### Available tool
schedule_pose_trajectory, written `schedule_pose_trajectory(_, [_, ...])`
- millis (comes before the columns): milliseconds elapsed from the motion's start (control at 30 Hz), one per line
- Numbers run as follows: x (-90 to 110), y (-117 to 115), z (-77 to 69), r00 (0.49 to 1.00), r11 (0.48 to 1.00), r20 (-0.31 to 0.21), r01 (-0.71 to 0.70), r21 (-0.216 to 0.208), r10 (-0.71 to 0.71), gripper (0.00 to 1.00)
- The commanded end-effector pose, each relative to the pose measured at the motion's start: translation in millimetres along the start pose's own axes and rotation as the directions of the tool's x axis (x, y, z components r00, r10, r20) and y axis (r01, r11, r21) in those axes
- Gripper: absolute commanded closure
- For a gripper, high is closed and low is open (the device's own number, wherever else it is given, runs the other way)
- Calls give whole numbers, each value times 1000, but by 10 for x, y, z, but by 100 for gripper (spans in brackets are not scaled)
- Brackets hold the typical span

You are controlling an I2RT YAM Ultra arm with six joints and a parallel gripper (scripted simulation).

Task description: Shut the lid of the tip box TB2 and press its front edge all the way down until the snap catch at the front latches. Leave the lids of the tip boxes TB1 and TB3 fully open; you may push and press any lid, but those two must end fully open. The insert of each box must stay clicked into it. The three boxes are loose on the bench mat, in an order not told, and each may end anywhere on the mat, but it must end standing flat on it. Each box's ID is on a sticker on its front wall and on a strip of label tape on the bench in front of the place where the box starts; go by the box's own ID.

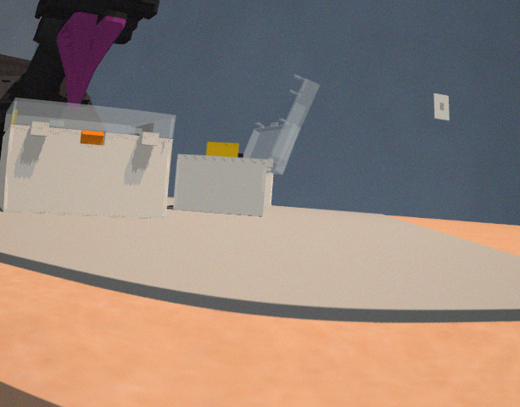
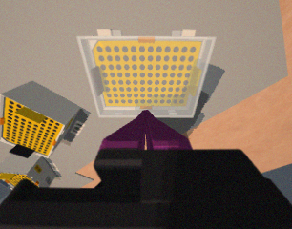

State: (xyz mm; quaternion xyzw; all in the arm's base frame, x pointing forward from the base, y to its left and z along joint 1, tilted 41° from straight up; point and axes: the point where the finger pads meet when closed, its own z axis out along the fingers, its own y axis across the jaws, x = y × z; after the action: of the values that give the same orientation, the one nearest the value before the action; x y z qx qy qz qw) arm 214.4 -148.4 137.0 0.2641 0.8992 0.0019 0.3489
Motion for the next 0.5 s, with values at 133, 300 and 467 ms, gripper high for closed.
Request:
schedule_pose_trajectory(133, [-25, -6, 8, 1000, 1000, 9, -1, 3, 1, 100])
schedule_pose_trajectory(300, [-25, -6, 25, 1000, 1000, 9, -1, 3, 1, 100])
schedule_pose_trajectory(467, [-25, -6, 35, 1000, 1000, 9, -1, 3, 1, 100])
